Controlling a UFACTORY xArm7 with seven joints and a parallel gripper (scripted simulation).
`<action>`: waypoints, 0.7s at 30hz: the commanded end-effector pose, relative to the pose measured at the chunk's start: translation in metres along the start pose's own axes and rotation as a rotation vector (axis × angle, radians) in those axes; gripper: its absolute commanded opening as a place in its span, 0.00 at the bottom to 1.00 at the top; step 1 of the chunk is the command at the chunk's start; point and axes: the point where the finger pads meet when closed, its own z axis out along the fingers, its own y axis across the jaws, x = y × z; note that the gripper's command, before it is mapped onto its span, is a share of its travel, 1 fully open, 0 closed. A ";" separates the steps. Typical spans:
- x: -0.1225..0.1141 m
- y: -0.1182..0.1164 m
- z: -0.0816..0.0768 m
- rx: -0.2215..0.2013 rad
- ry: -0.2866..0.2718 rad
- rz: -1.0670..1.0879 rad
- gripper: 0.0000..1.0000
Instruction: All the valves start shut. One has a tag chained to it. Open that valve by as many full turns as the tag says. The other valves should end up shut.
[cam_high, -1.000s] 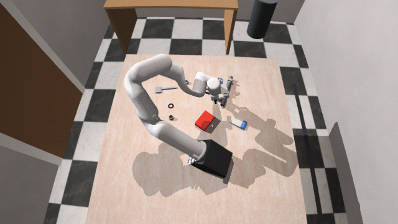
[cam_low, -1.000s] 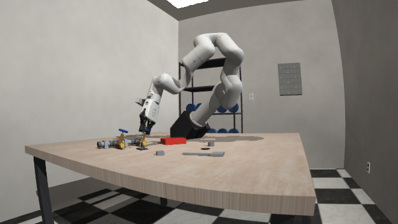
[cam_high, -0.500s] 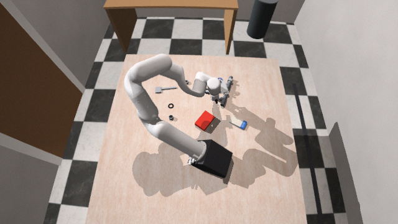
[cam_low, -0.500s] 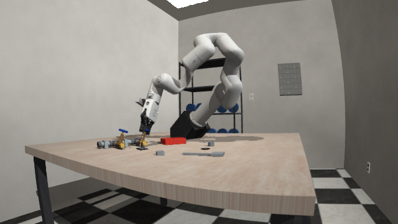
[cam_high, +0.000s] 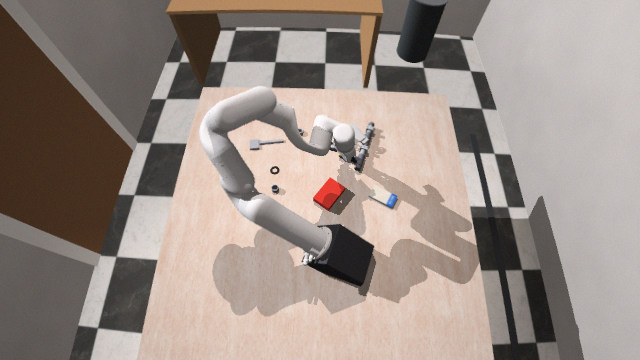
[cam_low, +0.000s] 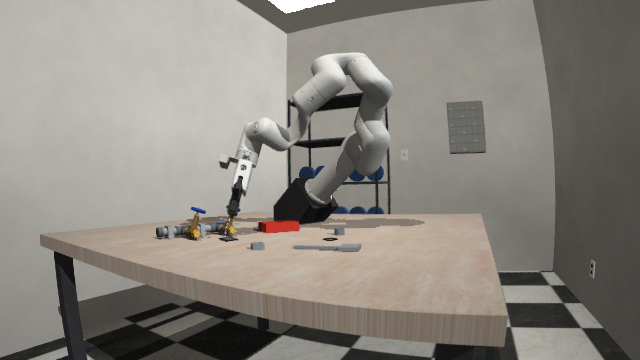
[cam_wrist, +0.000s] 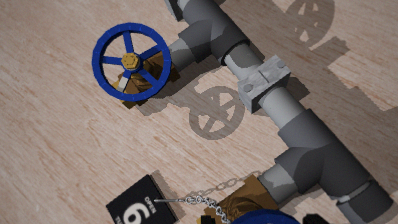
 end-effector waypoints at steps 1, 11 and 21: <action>0.002 0.000 -0.002 0.010 0.014 -0.279 0.00; 0.002 0.000 -0.002 -0.001 0.009 -0.661 0.00; 0.002 0.000 -0.002 -0.012 -0.002 -1.203 0.00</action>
